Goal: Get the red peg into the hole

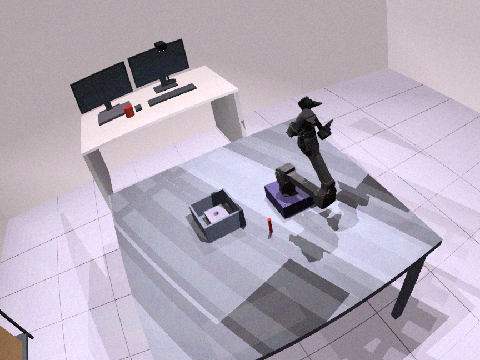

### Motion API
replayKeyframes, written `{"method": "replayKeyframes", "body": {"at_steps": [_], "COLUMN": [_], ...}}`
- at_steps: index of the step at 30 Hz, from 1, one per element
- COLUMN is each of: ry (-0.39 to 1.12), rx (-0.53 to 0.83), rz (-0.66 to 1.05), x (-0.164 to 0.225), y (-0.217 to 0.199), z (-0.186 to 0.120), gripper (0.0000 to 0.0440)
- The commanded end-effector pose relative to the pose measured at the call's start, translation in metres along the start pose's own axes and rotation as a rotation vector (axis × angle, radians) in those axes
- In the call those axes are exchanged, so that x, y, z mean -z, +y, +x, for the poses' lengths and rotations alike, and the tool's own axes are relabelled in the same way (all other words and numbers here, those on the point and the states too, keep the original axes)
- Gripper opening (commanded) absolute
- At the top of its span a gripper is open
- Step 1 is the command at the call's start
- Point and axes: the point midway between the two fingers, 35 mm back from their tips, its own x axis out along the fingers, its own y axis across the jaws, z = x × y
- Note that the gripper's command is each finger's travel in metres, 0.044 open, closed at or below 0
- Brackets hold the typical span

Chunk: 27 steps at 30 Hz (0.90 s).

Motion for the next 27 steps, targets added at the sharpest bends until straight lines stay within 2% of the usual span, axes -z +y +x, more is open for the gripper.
{"method": "replayKeyframes", "body": {"at_steps": [1, 8, 16, 20, 27], "ry": [-0.008, -0.145, -0.361, -0.474, -0.673], "rx": [0.011, 0.157, 0.279, 0.313, 0.287], "rz": [0.011, 0.13, 0.264, 0.34, 0.421], "x": [-0.004, -0.054, -0.114, -0.136, -0.193], "y": [-0.002, -0.046, -0.088, -0.101, -0.117], "z": [0.001, 0.003, -0.013, -0.025, -0.055], "gripper": [0.0413, 0.0427, 0.0438, 0.044, 0.044]}}
